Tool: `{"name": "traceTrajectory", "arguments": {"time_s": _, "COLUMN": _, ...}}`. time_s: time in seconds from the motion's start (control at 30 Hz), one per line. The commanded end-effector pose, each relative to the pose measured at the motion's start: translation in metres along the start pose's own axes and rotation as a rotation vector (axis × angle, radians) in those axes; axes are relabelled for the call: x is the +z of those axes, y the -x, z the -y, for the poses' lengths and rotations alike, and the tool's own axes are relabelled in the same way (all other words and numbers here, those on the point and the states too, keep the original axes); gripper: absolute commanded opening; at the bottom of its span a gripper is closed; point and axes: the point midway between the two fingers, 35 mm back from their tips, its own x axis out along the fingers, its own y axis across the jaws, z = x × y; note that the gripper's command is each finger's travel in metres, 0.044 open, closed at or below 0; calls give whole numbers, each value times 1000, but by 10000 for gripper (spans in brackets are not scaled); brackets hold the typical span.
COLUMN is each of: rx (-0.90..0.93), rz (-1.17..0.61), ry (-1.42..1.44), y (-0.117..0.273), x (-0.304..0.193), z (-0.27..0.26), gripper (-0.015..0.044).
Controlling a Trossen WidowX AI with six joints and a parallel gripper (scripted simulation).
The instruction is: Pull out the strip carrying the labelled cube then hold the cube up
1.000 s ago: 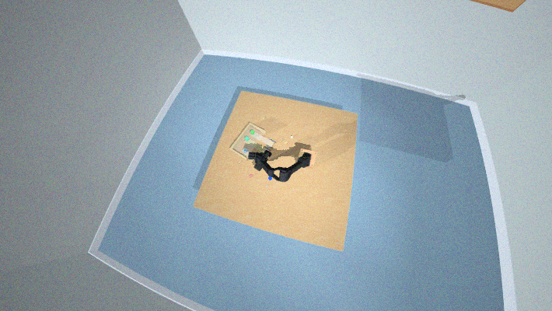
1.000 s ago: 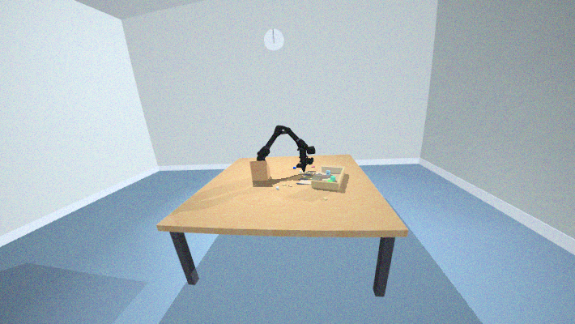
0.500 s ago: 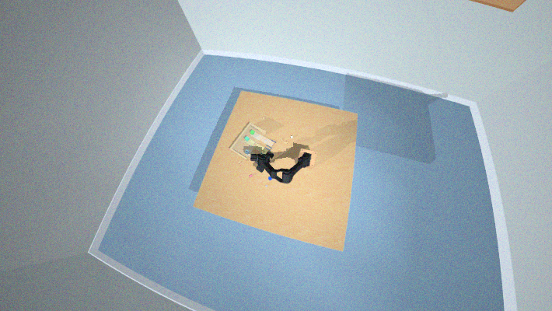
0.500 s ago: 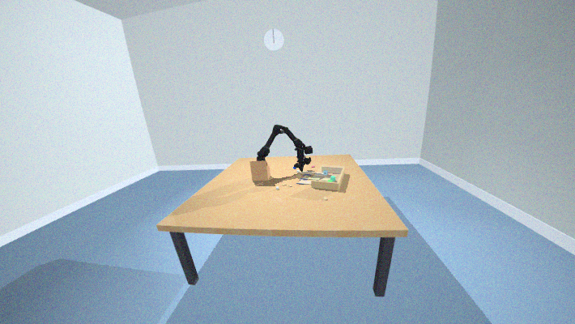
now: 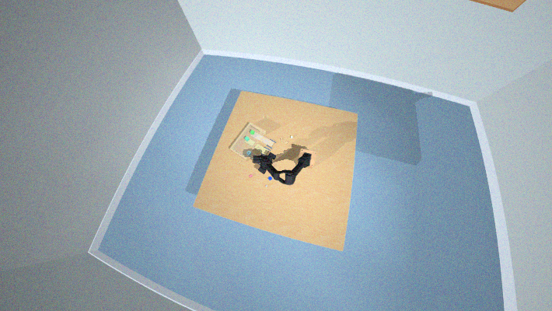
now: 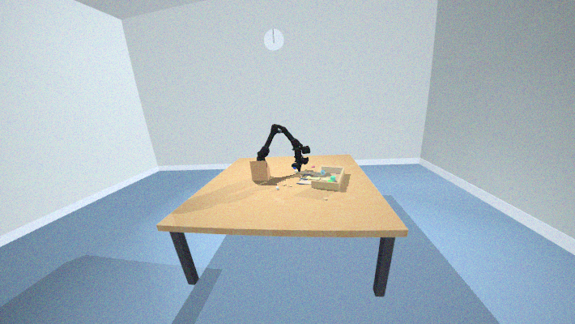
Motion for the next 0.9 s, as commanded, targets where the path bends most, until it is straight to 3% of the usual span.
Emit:
{"name": "traceTrajectory", "arguments": {"time_s": 0.0, "rx": -11, "rz": -25, "ry": -5, "y": -6, "x": -14, "z": 3, "gripper": 0}}
{"name": "traceTrajectory", "arguments": {"time_s": 0.87, "rx": -11, "rz": -27, "ry": -6, "y": -5, "x": -51, "z": 4, "gripper": 0}}
